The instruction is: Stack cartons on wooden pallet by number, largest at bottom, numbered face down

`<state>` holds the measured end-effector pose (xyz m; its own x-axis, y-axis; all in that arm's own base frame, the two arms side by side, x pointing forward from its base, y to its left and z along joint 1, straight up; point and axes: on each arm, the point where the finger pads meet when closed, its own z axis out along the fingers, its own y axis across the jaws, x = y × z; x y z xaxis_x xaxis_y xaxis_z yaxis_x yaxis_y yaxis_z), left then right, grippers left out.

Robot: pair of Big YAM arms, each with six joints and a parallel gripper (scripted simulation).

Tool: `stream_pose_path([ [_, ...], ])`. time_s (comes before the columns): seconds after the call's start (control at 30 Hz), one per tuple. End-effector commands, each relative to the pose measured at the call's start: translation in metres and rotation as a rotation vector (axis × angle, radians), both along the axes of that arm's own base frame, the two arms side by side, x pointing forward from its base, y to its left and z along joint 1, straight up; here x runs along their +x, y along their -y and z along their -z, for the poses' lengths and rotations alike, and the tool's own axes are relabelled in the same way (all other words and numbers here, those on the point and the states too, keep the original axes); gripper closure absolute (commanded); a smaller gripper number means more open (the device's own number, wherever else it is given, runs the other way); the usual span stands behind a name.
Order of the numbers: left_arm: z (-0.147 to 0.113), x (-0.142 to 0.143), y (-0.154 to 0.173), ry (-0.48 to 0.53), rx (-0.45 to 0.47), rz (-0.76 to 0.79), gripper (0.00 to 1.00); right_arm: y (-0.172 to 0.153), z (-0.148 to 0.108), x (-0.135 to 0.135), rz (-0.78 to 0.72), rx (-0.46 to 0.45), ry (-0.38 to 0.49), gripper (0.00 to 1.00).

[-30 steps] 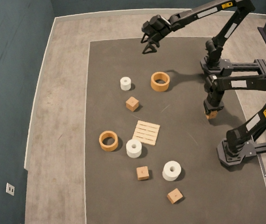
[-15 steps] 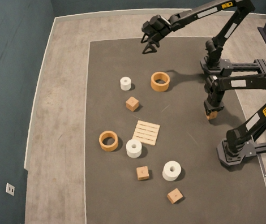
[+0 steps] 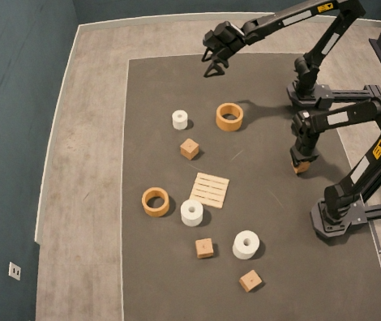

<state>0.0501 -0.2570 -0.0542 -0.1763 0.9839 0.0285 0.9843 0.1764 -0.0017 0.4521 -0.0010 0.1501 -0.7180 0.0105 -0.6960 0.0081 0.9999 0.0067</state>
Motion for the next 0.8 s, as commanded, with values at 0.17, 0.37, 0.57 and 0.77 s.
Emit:
stream_pose_path([
  [0.17,0.013,0.004,0.005,0.003,-0.017,-0.028,0.54,0.001,-0.018,0.013,-0.008,-0.01,0.031,0.0],
  [0.37,0.011,0.005,0.007,0.006,-0.031,-0.028,0.54,0.001,-0.018,0.013,-0.008,-0.01,0.031,0.0],
  [0.57,0.018,0.004,0.003,0.003,-0.016,-0.027,0.54,0.001,-0.018,0.013,-0.008,-0.01,0.031,0.0],
  [0.77,0.021,0.004,0.003,0.003,-0.016,-0.027,0.54,0.001,-0.018,0.013,-0.008,-0.01,0.031,0.0],
])
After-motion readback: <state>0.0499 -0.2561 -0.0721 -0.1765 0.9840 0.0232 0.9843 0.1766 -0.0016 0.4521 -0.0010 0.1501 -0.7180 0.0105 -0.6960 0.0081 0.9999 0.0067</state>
